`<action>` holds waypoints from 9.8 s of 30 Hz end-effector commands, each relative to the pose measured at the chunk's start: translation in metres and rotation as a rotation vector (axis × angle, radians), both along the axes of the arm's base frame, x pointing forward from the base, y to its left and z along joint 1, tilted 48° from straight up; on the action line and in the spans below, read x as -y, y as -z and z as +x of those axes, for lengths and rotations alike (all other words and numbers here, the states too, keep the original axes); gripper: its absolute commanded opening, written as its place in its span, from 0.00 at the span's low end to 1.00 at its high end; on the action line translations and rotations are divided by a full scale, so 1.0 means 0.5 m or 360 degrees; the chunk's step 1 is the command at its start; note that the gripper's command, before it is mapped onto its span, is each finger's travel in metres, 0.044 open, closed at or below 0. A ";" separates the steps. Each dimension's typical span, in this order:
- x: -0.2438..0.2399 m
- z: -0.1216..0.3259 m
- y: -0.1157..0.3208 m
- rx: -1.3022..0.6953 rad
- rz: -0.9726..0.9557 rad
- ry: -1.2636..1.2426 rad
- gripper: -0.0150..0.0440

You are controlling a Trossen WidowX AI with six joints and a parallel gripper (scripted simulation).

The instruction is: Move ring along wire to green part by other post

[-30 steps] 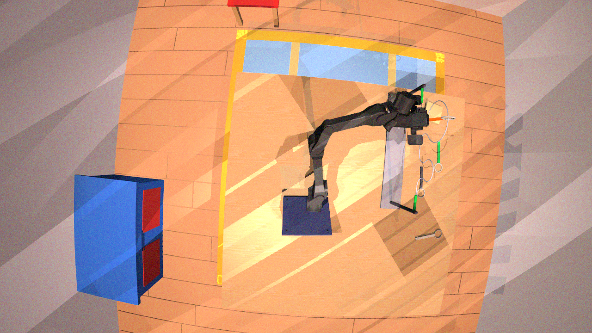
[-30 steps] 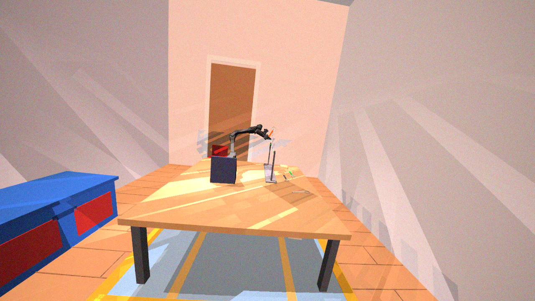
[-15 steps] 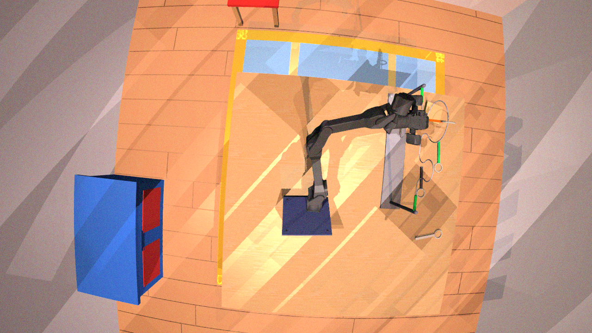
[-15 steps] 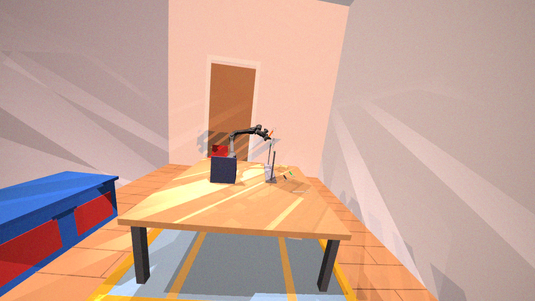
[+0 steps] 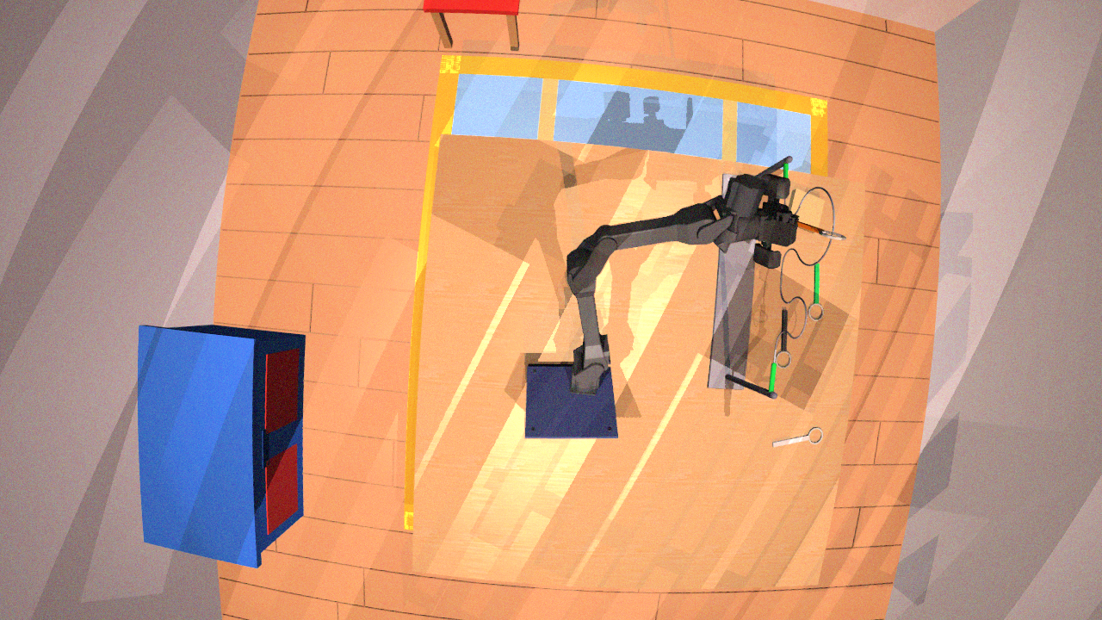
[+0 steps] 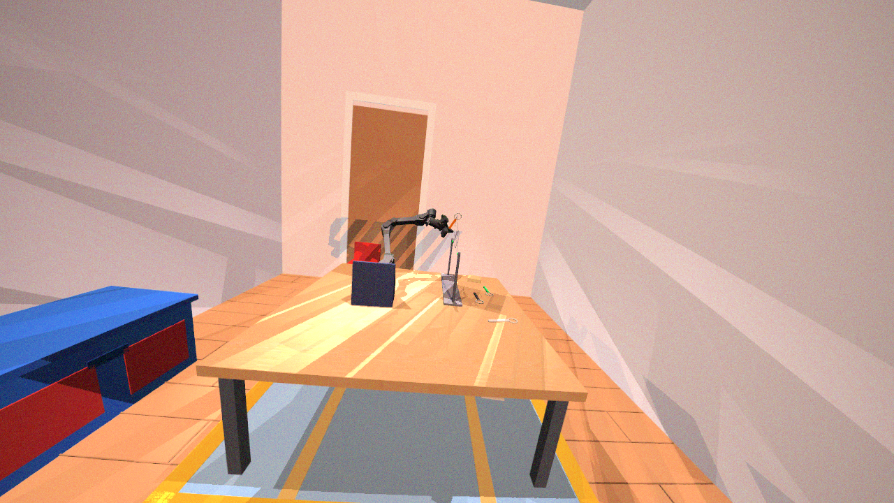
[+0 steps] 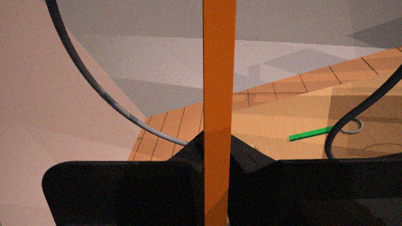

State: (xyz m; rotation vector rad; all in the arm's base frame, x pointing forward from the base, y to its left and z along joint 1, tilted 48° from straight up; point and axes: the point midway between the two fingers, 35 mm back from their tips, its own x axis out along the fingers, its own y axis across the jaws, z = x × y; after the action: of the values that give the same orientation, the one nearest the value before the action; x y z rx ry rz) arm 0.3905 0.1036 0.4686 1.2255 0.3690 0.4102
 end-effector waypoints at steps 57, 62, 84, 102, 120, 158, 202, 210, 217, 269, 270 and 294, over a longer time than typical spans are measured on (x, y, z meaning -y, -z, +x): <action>0.002 -0.002 -0.045 -0.0089 0.1174 0.0018 0.00; 0.011 -0.016 -0.046 -0.0092 0.1290 -0.0092 0.00; 0.021 -0.016 -0.060 -0.0102 0.1729 -0.0083 0.00; 0.031 -0.016 -0.070 -0.0108 0.2087 -0.0071 0.00; 0.044 -0.015 -0.077 -0.0114 0.2446 -0.0060 0.00; 0.046 -0.016 -0.084 -0.0118 0.3007 -0.0042 0.00; -0.188 -0.038 0.013 -0.0091 0.1713 -0.0109 0.00; -0.223 -0.042 0.061 -0.0086 0.1395 -0.0121 0.00; -0.245 -0.045 0.108 -0.0081 0.1116 -0.0130 0.00; -0.183 -0.051 0.422 -0.0047 -0.0535 -0.0164 0.00; -0.181 -0.051 0.424 -0.0047 -0.0545 -0.0164 0.00; -0.135 -0.049 0.478 -0.0042 -0.0707 -0.0164 0.00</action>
State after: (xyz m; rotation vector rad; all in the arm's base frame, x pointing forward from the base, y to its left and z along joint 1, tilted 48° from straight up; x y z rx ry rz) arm 0.3666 0.1752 0.2363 0.8048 0.5106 0.3821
